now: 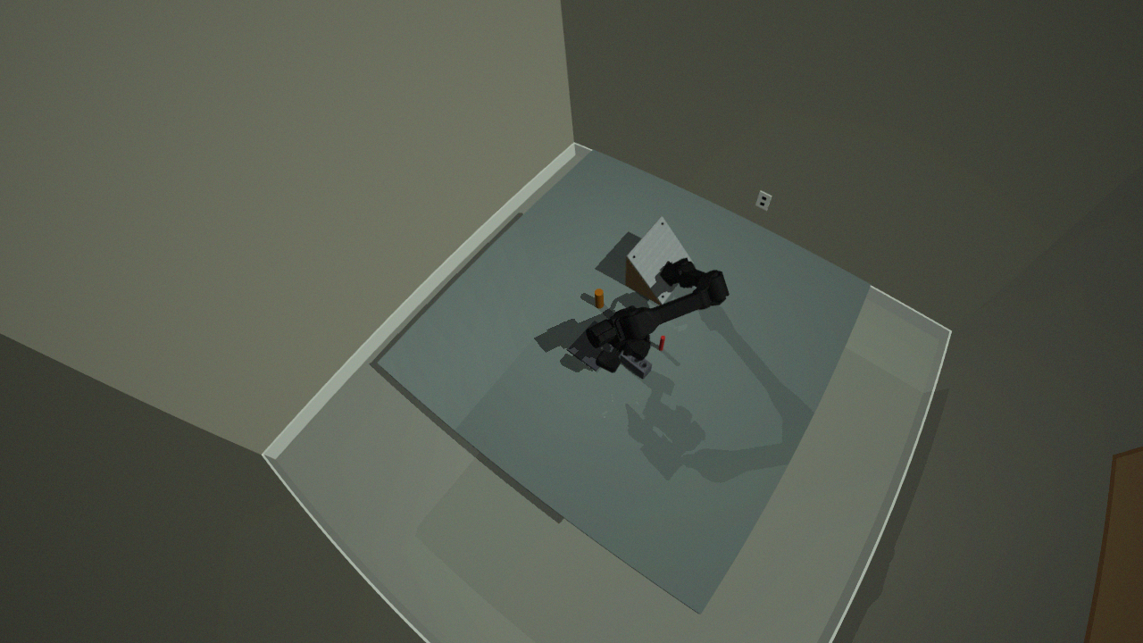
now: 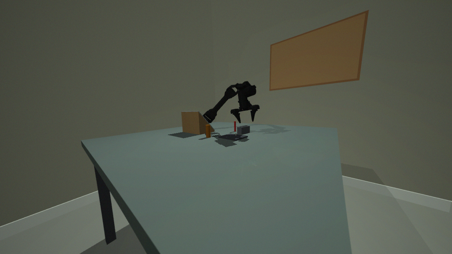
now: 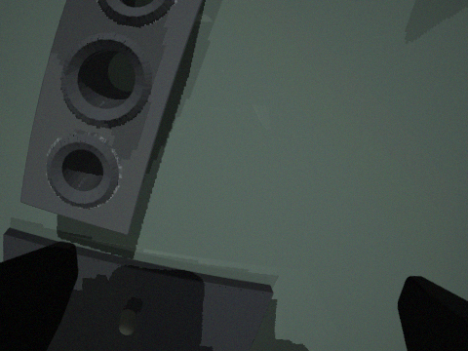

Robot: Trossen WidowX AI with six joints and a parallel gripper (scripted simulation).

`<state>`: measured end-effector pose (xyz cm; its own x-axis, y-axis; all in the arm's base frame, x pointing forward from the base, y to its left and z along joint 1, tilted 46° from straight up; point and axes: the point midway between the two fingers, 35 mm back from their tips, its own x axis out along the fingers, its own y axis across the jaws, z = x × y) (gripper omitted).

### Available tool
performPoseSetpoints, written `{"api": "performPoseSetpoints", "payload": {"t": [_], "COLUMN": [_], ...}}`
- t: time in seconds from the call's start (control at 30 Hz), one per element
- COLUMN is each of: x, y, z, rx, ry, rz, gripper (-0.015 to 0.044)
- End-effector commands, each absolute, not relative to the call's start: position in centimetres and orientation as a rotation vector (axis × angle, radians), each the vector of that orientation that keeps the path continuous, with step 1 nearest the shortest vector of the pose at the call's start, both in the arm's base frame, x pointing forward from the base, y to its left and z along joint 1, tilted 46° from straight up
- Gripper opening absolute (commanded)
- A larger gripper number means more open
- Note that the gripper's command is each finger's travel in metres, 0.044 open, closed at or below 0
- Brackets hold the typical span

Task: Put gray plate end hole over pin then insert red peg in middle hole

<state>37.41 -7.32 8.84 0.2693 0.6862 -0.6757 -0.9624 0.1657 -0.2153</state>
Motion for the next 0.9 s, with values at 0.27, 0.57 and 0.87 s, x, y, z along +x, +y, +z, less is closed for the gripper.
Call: {"api": "performPoseSetpoints", "payload": {"t": [0.27, 0.57, 0.87], "x": [33.3, 33.8, 34.1], "y": [-5.8, -3.3, -2.2], "z": [13.3, 10.9, 9.7], "rx": [-0.476, -0.476, -0.476], "ry": [0.69, 0.689, 0.689], "rz": [1.294, 1.294, 1.294], "gripper": [0.044, 0.044, 0.044]}}
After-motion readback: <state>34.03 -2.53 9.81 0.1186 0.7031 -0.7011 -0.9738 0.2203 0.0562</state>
